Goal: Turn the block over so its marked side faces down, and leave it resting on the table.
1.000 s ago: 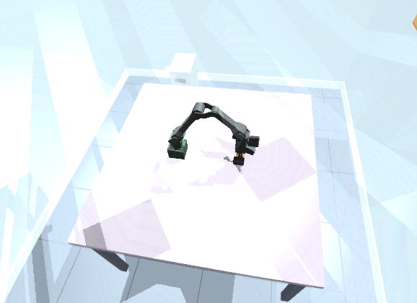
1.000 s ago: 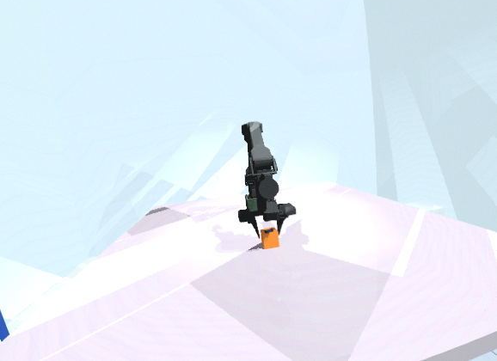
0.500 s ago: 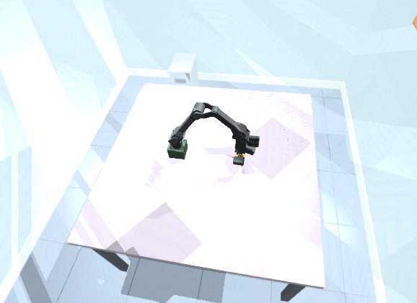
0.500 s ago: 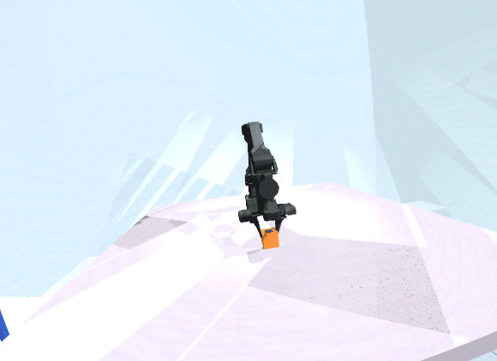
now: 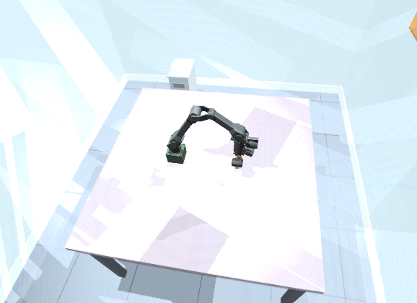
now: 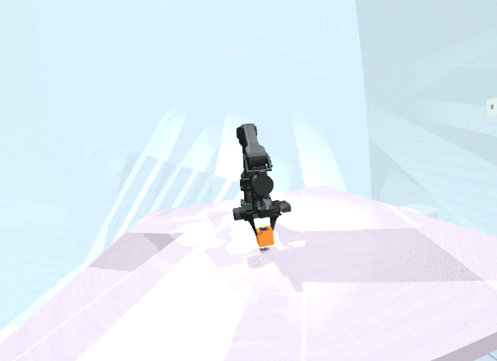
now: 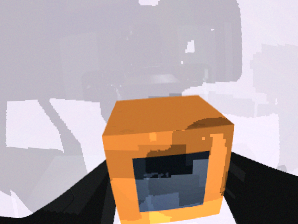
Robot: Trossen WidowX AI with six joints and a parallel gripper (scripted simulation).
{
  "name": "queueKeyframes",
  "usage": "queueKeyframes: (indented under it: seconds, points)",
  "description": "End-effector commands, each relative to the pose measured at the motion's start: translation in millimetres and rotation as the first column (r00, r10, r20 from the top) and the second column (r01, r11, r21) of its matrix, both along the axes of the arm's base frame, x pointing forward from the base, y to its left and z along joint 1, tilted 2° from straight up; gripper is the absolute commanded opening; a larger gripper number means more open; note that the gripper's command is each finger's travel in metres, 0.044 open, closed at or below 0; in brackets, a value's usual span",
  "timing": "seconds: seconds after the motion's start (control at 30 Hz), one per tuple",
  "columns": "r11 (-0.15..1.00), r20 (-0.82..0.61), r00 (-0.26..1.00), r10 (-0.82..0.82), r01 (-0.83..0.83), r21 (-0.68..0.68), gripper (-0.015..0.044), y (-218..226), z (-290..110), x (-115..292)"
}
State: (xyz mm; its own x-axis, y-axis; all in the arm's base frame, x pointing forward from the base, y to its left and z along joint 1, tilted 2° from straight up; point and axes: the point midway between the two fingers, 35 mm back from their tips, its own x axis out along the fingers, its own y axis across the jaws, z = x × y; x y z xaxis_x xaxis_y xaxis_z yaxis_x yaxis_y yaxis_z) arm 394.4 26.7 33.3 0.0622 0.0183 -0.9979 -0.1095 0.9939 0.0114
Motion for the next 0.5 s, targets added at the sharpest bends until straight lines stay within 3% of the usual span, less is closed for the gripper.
queueKeyframes:
  seconds: [0.0, 0.47]
  points:
    - [1.0, 0.011, 1.0, 0.002, -0.002, 0.002, 0.0, 0.1, 5.3, 1.9]
    - [1.0, 0.206, 0.979, -0.005, 0.0, 0.025, 0.0, 0.3, -2.6, 5.8]
